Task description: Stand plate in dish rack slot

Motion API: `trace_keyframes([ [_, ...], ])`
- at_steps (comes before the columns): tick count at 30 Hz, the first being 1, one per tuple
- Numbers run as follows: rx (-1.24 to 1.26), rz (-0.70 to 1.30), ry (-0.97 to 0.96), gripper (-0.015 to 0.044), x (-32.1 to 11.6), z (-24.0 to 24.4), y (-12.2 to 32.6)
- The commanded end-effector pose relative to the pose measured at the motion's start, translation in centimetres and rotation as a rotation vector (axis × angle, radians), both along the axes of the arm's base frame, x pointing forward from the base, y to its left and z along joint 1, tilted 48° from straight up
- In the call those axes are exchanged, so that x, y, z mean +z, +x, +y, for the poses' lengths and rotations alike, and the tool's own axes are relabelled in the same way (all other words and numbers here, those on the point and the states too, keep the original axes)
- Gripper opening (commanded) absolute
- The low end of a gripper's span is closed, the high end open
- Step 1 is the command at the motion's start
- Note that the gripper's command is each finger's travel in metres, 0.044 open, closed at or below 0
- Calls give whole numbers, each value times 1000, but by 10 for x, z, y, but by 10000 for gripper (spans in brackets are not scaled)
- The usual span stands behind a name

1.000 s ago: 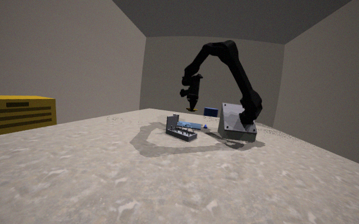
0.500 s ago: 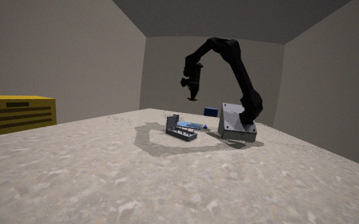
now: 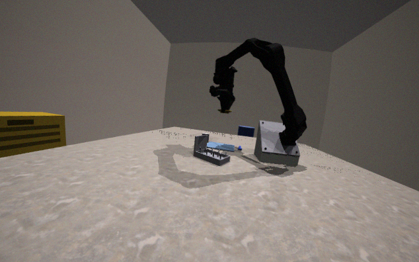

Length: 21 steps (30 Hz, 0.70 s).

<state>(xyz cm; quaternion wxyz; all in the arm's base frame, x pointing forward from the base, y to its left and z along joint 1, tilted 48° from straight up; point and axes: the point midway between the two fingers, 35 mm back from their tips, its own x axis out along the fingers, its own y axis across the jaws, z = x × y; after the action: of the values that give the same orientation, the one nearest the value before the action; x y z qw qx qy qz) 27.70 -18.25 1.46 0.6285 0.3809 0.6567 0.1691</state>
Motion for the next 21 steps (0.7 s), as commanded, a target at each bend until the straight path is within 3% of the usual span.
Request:
trace_keyframes([
  [1,-87,84,0,0,18,11,2],
  [21,-569,554,27,0,87,71,-2],
])
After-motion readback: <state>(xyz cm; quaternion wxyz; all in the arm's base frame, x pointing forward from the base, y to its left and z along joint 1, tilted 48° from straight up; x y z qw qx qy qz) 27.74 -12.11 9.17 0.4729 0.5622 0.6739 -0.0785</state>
